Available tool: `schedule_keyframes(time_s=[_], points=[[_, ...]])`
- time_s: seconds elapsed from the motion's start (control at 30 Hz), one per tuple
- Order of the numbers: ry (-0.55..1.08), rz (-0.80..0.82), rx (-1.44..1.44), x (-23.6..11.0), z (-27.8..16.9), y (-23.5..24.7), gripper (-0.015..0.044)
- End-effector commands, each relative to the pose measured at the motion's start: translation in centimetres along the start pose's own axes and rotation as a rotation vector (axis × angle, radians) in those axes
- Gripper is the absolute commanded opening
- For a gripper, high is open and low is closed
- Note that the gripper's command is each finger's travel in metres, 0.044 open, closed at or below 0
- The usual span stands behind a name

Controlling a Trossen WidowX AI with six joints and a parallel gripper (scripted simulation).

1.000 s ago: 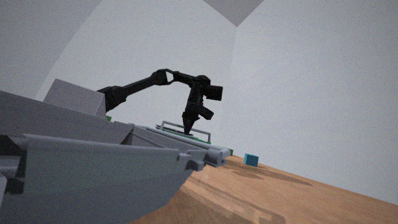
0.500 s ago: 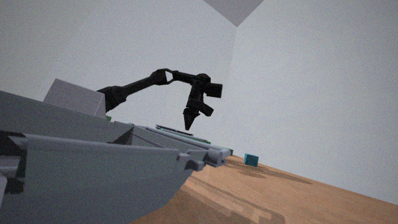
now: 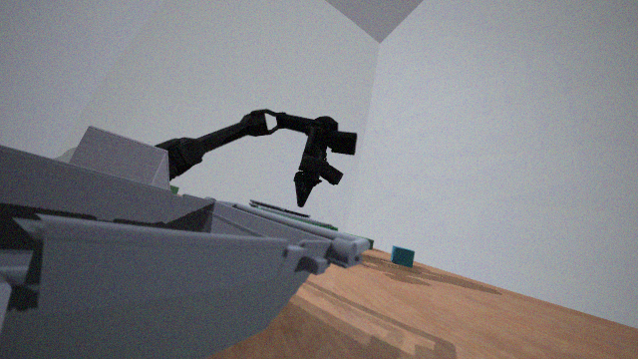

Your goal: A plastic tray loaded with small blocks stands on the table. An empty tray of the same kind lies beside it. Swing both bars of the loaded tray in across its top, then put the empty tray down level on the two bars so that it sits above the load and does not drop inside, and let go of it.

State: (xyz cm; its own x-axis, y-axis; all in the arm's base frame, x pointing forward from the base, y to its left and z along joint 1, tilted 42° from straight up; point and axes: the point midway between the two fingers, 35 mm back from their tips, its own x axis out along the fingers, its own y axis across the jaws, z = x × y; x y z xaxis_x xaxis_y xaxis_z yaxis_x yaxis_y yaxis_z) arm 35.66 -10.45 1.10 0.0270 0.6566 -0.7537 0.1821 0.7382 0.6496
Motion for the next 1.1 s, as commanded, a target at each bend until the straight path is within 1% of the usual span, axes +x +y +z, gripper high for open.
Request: schedule_keyframes(time_s=[0.0,0.2,0.3,0.33,1.07], points=[[-0.001,0.001,0.004,0.01,0.02,0.01,0.0088],[-0.001,0.001,0.004,0.01,0.02,0.01,0.0088],[-0.001,0.001,0.004,0.01,0.02,0.01,0.0009],[-0.001,0.001,0.004,0.01,0.02,0.01,0.0],[0.0,0.0,0.0,0.0,0.0,0.0,0.0]])
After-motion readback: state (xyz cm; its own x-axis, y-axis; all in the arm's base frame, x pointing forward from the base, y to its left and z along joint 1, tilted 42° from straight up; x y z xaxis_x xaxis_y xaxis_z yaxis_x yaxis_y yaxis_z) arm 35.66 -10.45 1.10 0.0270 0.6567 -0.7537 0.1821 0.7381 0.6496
